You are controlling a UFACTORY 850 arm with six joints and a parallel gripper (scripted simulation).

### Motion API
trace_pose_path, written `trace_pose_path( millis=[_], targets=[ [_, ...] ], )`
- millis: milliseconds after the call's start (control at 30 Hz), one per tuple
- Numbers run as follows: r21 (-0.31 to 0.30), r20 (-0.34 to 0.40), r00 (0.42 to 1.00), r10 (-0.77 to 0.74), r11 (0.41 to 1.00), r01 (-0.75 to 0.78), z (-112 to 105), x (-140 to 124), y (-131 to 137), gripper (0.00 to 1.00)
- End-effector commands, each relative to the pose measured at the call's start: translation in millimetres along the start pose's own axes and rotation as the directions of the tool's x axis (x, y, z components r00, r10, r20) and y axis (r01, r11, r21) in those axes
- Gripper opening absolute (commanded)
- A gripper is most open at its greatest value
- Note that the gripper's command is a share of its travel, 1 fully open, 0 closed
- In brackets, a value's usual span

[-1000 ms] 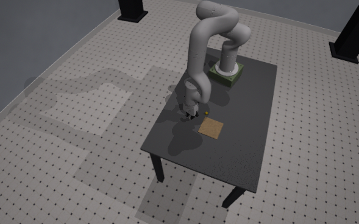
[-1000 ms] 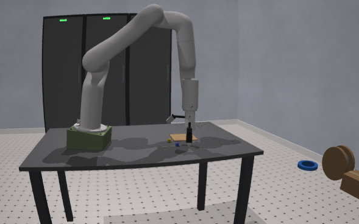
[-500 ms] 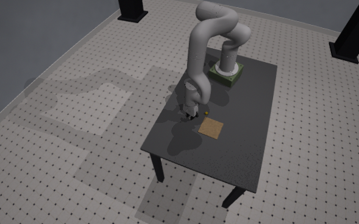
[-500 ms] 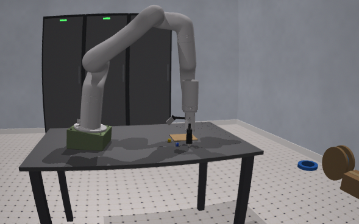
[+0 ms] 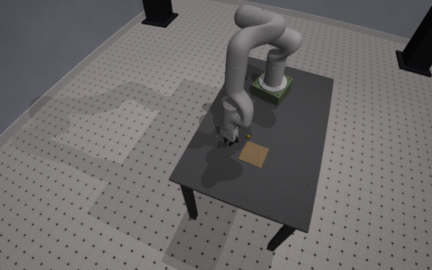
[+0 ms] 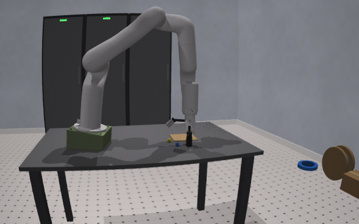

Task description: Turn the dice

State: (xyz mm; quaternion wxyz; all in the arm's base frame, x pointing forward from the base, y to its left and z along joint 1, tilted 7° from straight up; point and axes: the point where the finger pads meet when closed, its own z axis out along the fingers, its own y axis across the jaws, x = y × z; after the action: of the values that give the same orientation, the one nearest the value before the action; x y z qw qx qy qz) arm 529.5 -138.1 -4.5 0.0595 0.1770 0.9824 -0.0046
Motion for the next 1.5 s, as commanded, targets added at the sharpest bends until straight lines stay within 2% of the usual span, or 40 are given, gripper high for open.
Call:
trace_pose_path(
  millis=[0, 1233, 1267, 1467],
  targets=[
    [0.004, 0.002, 1.0, 0.0, 1.0, 0.0, 0.3, -0.9, 0.1, 0.31],
    [0.004, 0.002, 1.0, 0.0, 1.0, 0.0, 0.4, -0.9, 0.1, 0.31],
    [0.004, 0.002, 1.0, 0.0, 1.0, 0.0, 0.4, -0.9, 0.1, 0.11],
    [0.004, 0.002, 1.0, 0.0, 1.0, 0.0, 0.4, -0.9, 0.1, 0.11]
  ],
)
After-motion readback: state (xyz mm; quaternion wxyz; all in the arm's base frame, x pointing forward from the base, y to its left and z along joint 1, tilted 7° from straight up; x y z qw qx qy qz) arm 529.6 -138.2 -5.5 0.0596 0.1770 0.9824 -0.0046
